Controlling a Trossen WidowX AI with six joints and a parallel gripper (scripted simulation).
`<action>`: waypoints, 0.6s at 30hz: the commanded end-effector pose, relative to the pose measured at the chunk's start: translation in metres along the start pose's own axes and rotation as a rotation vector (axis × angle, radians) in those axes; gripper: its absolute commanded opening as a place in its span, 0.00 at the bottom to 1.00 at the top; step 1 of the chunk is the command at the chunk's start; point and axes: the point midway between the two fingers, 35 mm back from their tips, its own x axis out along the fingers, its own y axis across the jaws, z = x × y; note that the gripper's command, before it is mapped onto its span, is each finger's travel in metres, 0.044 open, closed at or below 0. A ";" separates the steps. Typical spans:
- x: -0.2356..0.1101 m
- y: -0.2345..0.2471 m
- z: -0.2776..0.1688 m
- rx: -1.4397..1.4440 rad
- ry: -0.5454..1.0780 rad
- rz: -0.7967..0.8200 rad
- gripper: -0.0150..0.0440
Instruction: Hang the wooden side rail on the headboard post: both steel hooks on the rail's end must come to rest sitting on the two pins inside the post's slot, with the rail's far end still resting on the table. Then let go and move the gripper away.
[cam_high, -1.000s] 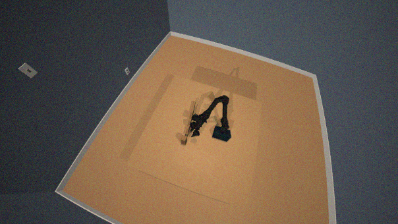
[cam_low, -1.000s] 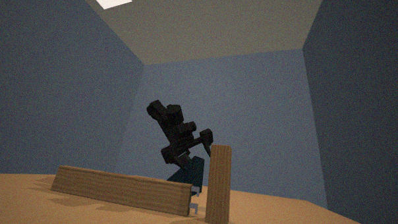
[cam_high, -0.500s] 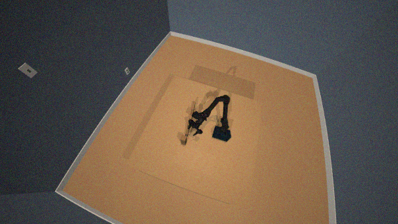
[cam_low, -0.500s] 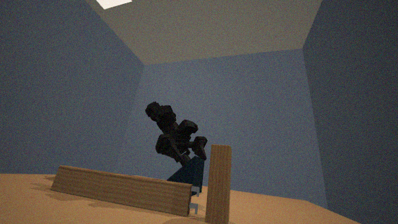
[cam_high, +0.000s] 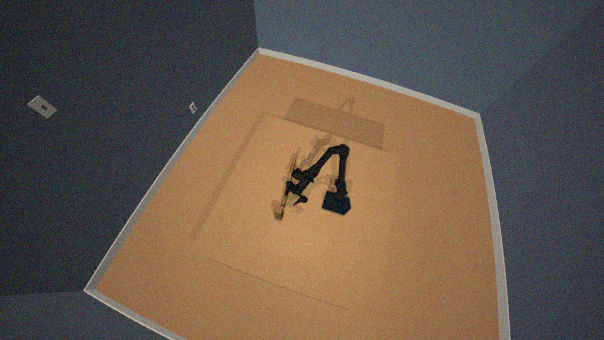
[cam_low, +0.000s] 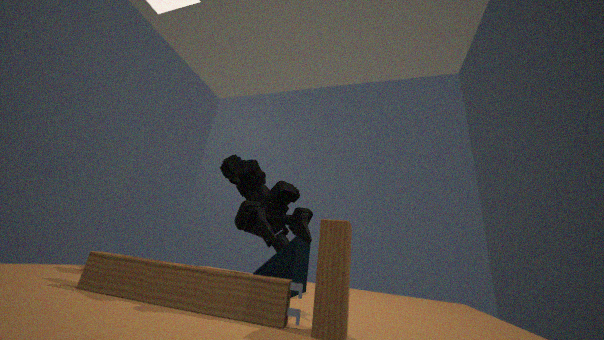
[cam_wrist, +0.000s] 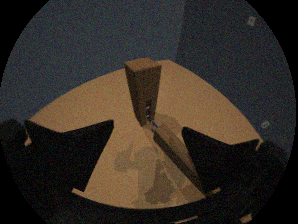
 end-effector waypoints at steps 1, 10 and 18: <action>0.000 0.000 0.001 -0.005 -0.005 0.001 1.00; 0.002 -0.003 0.001 0.111 0.038 0.005 1.00; 0.012 -0.020 0.002 0.718 0.266 -0.072 1.00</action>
